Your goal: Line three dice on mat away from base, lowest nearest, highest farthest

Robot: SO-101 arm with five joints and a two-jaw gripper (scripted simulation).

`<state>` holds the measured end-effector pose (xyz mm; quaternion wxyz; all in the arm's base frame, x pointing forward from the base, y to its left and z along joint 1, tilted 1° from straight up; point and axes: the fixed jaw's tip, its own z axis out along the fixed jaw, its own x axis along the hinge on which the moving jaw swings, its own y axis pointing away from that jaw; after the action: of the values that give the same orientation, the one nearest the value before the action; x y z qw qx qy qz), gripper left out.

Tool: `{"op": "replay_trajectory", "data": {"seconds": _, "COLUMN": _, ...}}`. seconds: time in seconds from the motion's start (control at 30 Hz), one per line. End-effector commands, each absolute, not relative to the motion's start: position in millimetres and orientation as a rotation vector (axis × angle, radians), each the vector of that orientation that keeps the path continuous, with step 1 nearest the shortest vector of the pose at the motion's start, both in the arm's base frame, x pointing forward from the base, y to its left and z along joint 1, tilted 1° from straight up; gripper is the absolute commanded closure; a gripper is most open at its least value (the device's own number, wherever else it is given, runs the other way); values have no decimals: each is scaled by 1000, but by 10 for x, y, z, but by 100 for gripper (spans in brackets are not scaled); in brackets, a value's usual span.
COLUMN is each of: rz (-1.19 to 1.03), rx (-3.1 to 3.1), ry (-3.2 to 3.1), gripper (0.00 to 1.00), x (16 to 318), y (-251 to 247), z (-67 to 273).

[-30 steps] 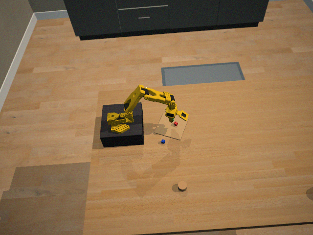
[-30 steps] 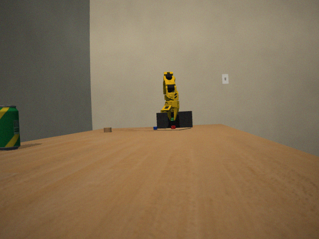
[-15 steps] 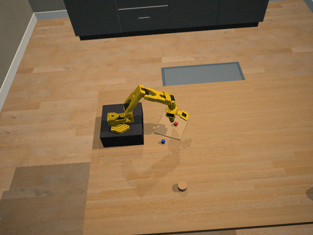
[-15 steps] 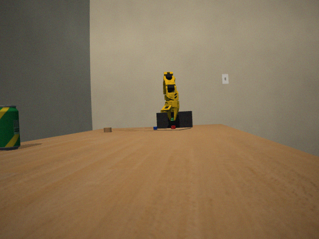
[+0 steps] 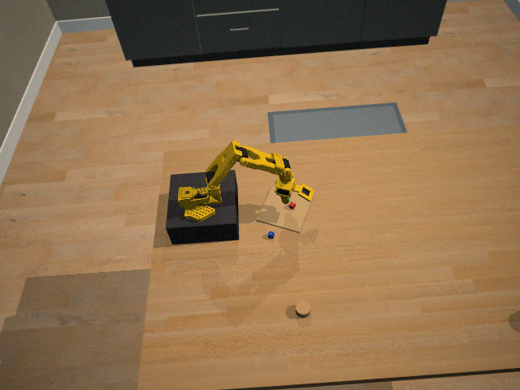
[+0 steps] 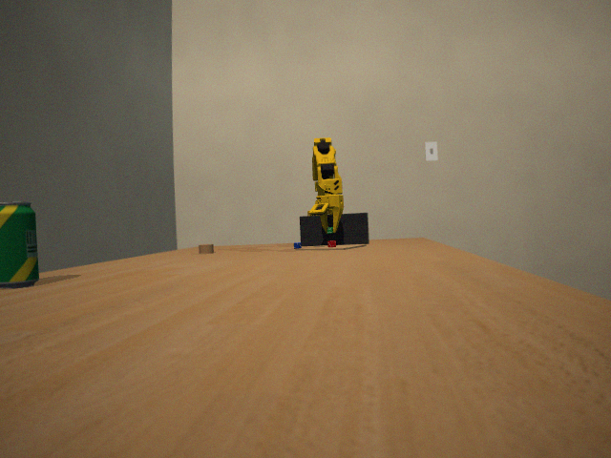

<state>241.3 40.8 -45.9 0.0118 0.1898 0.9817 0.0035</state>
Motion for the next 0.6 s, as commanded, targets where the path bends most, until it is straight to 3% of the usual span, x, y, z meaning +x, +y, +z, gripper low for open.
{"op": "replay_trajectory", "data": {"seconds": 0.0, "rz": -3, "rx": 596, "ry": 3090, "gripper": 100, "x": 2347, "y": 416, "z": -546}}
{"op": "replay_trajectory", "data": {"seconds": 0.57, "rz": -3, "rx": 596, "ry": 3091, "gripper": 100, "x": 2347, "y": 416, "z": -605}}
